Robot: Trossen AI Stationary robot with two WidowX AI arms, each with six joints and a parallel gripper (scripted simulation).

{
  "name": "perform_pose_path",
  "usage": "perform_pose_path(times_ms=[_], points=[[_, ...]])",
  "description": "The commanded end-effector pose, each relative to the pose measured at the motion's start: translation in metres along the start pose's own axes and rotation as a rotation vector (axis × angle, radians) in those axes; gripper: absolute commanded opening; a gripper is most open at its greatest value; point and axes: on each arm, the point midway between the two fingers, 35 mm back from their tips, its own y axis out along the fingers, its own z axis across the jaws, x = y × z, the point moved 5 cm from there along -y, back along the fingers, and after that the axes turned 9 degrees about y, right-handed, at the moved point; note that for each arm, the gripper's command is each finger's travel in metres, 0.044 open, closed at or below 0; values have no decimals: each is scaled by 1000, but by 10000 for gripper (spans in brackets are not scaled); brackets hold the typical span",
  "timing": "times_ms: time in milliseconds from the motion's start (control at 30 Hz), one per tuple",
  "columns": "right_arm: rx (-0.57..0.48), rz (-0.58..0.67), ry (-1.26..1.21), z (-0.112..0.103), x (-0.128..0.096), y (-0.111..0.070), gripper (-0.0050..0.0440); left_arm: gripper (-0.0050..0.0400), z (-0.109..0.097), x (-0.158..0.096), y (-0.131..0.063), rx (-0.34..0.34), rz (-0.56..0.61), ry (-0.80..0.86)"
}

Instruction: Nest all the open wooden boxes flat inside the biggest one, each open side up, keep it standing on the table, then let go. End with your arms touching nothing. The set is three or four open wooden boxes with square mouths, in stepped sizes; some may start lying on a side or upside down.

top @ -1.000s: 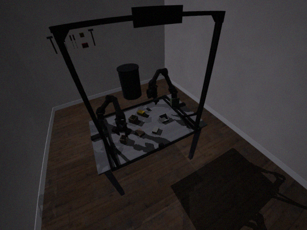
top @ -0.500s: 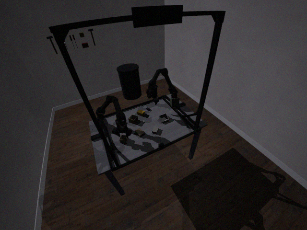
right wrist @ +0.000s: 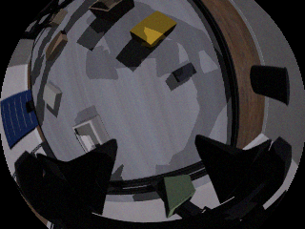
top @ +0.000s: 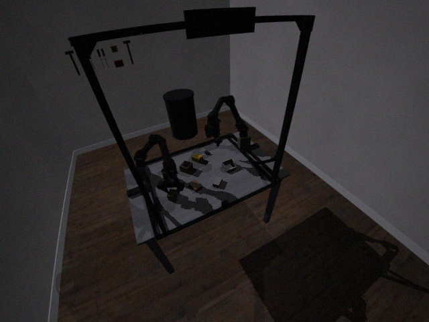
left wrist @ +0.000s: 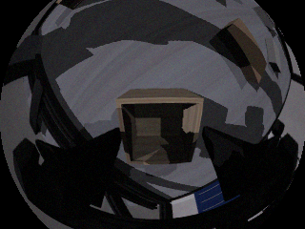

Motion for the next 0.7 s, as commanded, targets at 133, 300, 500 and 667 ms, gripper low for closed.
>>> perform_pose_path(times_ms=[133, 300, 500, 667], points=[[1, 3, -4, 0, 0, 0, 400, 367, 3, 0, 5, 10, -9, -1], [1, 3, -4, 0, 0, 0, 400, 333, 3, 0, 5, 10, -9, -1], [1, 3, -4, 0, 0, 0, 400, 293, 3, 0, 5, 10, -9, -1], [1, 3, -4, 0, 0, 0, 400, 287, 3, 0, 5, 10, -9, -1]])
